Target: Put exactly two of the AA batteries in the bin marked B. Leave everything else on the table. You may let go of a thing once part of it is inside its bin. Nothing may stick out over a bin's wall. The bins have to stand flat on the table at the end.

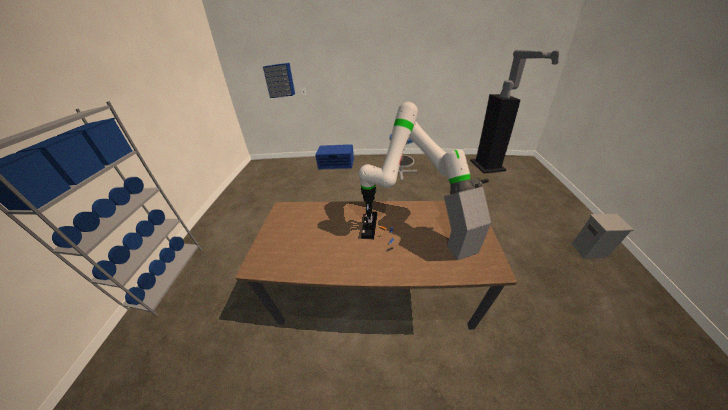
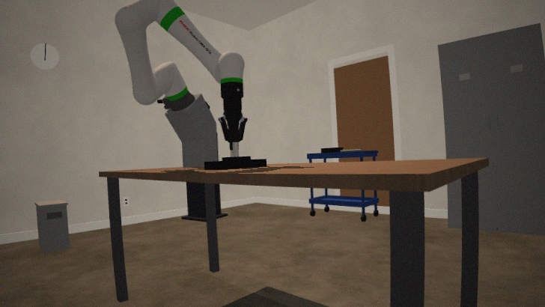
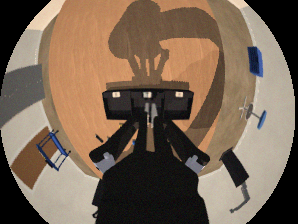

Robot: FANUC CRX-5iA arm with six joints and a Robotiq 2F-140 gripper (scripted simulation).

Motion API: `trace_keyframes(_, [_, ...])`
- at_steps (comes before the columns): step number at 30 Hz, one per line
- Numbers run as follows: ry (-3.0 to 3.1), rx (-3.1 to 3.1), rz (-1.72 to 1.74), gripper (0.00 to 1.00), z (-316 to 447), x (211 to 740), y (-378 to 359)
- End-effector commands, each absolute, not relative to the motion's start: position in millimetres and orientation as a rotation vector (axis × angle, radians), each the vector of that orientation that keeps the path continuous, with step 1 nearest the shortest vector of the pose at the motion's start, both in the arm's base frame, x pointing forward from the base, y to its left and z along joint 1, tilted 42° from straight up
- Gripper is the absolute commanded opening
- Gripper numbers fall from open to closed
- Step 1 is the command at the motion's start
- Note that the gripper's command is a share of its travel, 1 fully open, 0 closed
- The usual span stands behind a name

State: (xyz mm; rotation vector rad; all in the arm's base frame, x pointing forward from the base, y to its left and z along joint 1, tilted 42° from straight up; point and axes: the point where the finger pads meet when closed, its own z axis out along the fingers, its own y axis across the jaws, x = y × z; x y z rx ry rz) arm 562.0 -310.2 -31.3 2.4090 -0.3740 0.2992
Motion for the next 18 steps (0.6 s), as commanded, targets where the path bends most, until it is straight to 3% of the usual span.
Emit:
trace_keyframes(1, [-0.374, 2.409, 0.299, 0.05, -28, 562, -307])
trace_keyframes(18, [-0.374, 2.409, 0.299, 0.05, -16, 564, -272])
